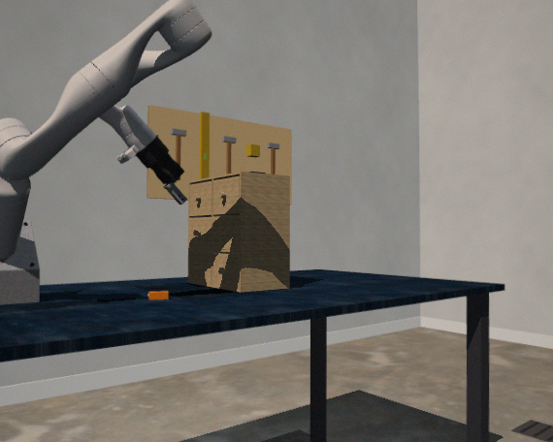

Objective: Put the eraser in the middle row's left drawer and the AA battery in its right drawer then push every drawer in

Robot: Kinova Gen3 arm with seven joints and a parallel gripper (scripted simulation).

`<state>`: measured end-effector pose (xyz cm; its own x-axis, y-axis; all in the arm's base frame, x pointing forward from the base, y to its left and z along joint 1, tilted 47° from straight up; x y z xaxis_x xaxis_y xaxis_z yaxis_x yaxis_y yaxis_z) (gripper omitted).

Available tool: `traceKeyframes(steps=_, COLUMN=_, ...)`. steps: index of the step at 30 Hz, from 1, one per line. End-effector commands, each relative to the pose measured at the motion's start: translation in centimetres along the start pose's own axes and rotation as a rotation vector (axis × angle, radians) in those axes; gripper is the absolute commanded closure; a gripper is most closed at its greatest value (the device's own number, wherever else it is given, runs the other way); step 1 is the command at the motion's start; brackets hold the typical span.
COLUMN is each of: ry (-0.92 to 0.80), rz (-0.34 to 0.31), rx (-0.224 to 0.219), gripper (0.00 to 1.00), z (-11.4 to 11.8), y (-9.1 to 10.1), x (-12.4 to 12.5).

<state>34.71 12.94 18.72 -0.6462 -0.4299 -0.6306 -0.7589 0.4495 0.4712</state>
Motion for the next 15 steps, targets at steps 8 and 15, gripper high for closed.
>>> traceKeyframes(steps=8, ry=-0.005, rz=0.010, rx=0.000, gripper=1.00, z=0.04, y=0.70, x=-0.49)
traceKeyframes(steps=15, ry=-0.005, rz=0.029, rx=0.005, gripper=1.00, z=0.14, y=0.94, x=-0.85)
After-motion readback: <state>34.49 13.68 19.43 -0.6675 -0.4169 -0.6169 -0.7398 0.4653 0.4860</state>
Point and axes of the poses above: the point where the finger pads meet when closed, its own y axis back along the fingers, its own z axis across the jaws, x = y × z, the point moved 10 cm from there along y, back along the fingers, and after that the axes turned 12 degrees about -y, right-handed, at the moved point
